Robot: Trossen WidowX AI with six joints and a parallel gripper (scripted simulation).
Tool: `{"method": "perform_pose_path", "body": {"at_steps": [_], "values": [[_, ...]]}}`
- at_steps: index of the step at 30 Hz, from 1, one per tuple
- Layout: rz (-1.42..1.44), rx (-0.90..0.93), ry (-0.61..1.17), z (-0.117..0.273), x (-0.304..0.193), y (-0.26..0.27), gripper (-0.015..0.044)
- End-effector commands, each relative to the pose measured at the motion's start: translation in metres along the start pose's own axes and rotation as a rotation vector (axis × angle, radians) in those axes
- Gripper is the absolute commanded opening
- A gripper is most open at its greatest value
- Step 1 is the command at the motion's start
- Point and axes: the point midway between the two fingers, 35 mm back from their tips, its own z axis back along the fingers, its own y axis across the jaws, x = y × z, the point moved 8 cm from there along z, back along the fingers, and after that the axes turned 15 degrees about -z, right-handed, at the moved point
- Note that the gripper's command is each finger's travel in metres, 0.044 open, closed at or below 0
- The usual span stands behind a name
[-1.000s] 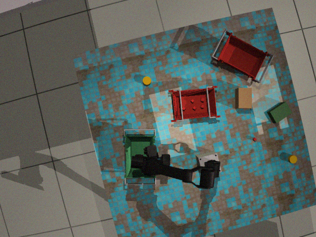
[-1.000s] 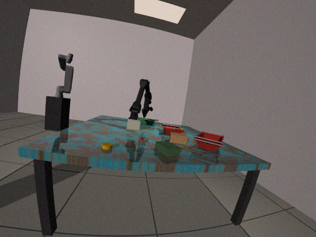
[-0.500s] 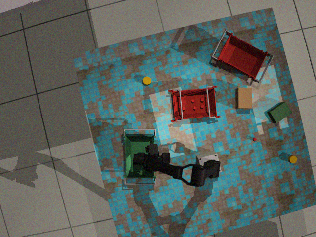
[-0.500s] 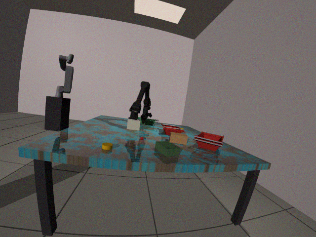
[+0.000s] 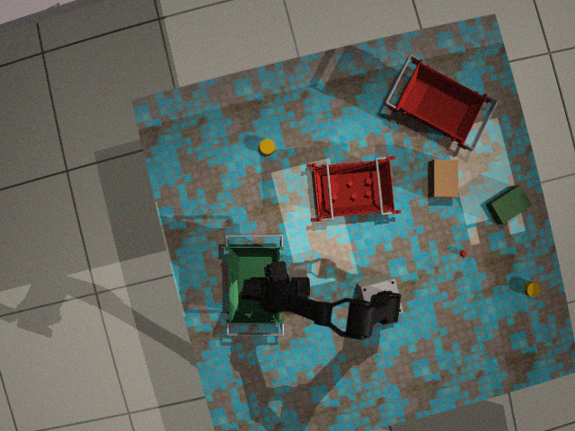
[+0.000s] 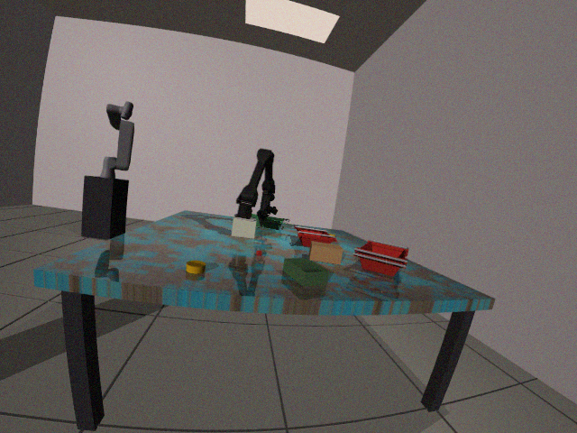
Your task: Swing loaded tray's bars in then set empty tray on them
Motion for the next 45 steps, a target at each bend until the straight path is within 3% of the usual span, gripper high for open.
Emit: {"method": "perform_pose_path", "body": {"at_steps": [1,34,45], "values": [[0.003,-0.001,-0.004,-0.001,0.000,0.000,0.0249],[0.003,-0.001,-0.004,0.000,0.000,0.000,0.0021],[0.003,-0.001,-0.004,0.068,0.000,0.002,0.0000]]}}
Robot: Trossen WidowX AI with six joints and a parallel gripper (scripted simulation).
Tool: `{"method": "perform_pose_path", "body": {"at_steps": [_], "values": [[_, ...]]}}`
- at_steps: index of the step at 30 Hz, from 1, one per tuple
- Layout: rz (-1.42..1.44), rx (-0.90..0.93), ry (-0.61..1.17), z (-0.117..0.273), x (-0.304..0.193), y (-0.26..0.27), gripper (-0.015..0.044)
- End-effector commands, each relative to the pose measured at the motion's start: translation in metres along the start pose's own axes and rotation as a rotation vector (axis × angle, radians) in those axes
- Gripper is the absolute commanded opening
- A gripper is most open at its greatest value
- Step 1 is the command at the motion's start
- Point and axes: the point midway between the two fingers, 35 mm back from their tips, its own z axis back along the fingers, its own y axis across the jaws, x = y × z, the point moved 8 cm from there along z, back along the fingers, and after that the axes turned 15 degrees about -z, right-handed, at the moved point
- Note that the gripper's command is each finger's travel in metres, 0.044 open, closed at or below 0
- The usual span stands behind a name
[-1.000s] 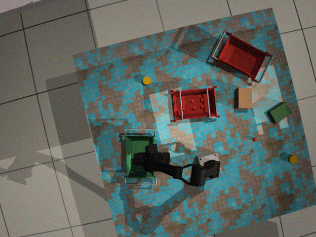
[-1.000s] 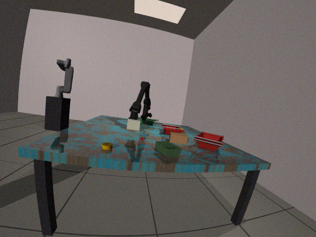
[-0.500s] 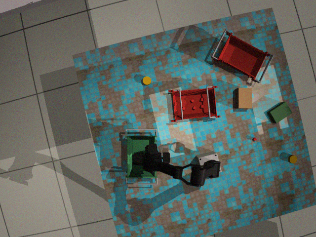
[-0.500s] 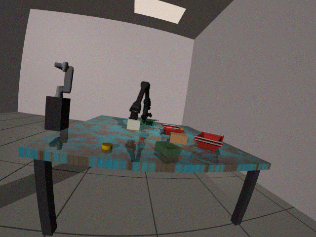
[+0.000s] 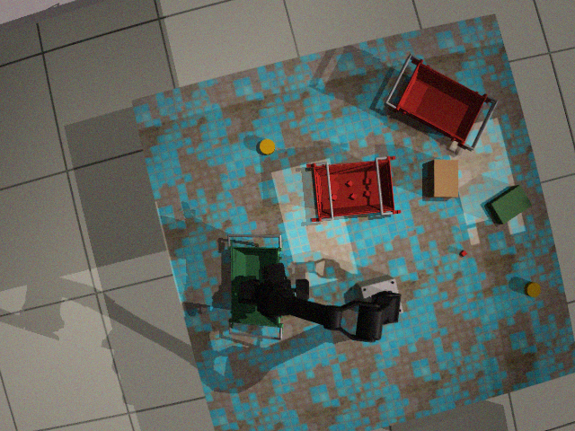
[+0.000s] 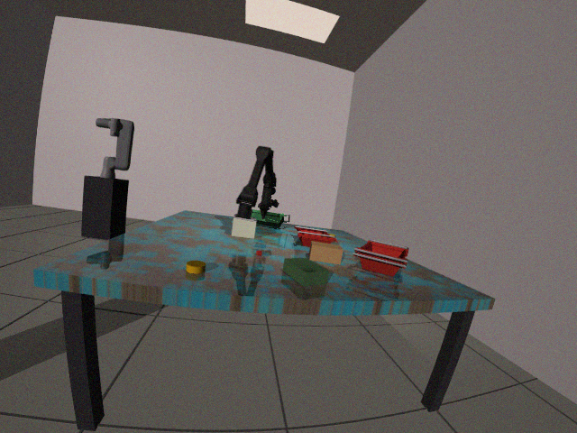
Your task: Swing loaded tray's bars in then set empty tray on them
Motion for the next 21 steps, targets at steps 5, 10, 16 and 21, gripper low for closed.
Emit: {"method": "perform_pose_path", "body": {"at_steps": [5,10,16,21], "values": [[-0.003,0.001,-0.002,0.0350,0.0009,-0.0039,0.0000],[-0.003,0.001,-0.002,0.0350,0.0009,-0.0039,0.0000],[-0.003,0.001,-0.002,0.0350,0.0009,-0.0039,0.0000],[-0.003,0.001,-0.002,0.0350,0.0009,-0.0039,0.0000]]}}
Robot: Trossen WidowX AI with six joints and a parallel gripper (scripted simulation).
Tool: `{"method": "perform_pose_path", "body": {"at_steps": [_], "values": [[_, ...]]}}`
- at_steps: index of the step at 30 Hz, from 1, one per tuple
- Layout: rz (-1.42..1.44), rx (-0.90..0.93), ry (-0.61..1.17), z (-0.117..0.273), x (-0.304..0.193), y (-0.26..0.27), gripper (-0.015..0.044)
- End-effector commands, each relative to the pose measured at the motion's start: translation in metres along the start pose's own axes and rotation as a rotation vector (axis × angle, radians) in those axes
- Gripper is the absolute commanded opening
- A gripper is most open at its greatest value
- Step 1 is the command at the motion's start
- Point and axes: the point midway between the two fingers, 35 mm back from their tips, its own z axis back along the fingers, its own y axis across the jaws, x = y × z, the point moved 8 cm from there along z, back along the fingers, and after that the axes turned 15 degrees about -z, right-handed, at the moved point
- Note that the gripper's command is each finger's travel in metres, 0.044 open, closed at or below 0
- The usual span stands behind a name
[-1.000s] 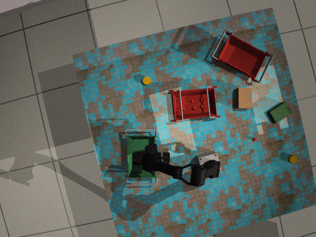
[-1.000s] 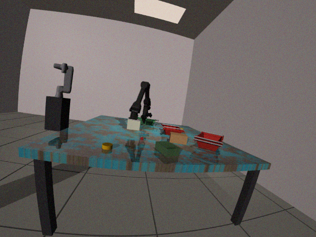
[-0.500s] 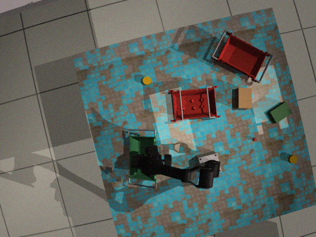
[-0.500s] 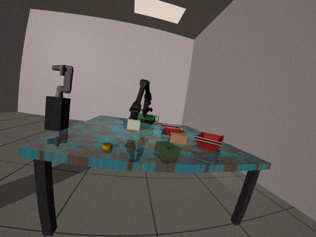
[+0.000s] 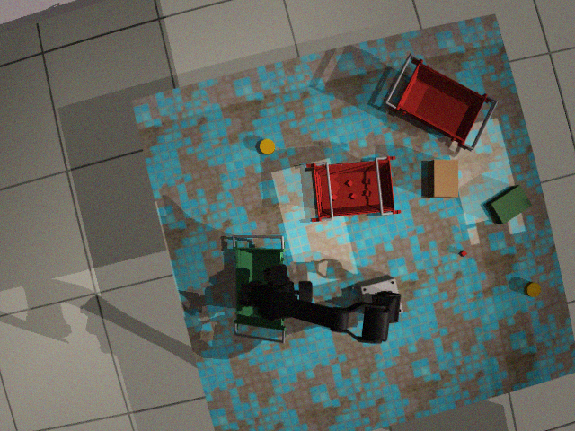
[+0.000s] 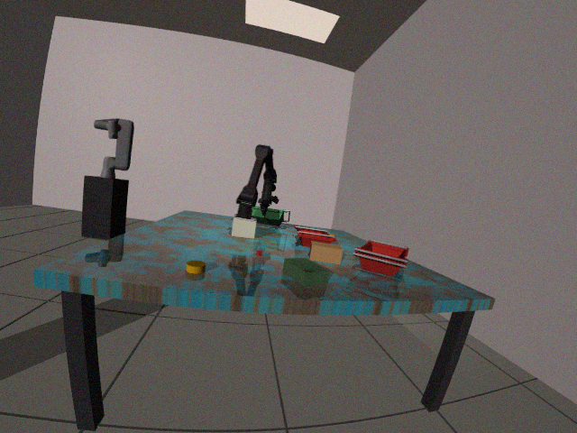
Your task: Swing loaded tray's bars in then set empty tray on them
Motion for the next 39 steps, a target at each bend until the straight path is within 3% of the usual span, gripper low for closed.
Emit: {"method": "perform_pose_path", "body": {"at_steps": [1,13,28,39], "values": [[-0.005,0.032,0.002,0.009,0.000,0.002,0.0000],[-0.005,0.032,0.002,0.012,0.000,0.003,0.0000],[-0.005,0.032,0.003,0.100,0.000,0.000,0.0000],[-0.005,0.032,0.003,0.105,0.000,-0.001,0.0000]]}}
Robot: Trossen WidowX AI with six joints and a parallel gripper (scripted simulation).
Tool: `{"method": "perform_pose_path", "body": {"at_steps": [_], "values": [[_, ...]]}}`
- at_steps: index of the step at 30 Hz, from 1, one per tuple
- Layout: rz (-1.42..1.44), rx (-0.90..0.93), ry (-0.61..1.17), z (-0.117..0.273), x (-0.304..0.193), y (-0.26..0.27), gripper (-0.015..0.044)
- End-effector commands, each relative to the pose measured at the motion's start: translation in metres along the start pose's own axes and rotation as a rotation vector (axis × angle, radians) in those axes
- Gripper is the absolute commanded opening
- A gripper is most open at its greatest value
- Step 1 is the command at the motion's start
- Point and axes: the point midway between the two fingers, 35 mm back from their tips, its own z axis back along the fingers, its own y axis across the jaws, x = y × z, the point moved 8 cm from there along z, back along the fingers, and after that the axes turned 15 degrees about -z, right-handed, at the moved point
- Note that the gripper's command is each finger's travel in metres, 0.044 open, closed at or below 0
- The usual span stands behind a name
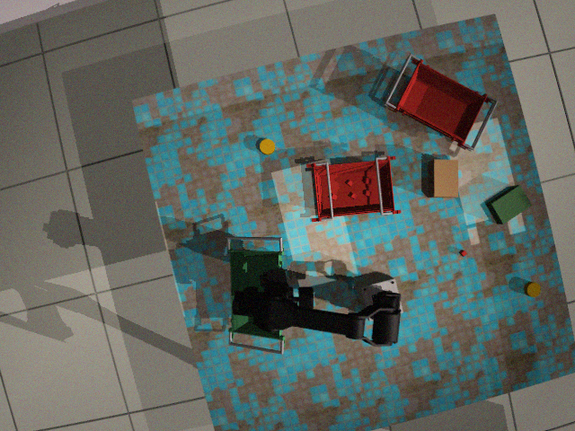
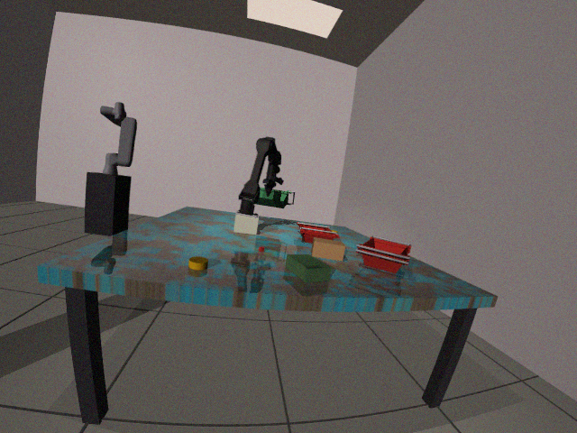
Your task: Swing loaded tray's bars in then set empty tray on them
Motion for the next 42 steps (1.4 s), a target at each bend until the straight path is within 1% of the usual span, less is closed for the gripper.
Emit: {"method": "perform_pose_path", "body": {"at_steps": [1,29,42], "values": [[-0.005,0.034,0.003,0.010,0.001,0.000,0.0000],[-0.007,0.034,0.003,0.010,0.001,0.000,0.0000],[-0.188,0.031,0.005,0.009,0.048,0.002,0.0000]]}}
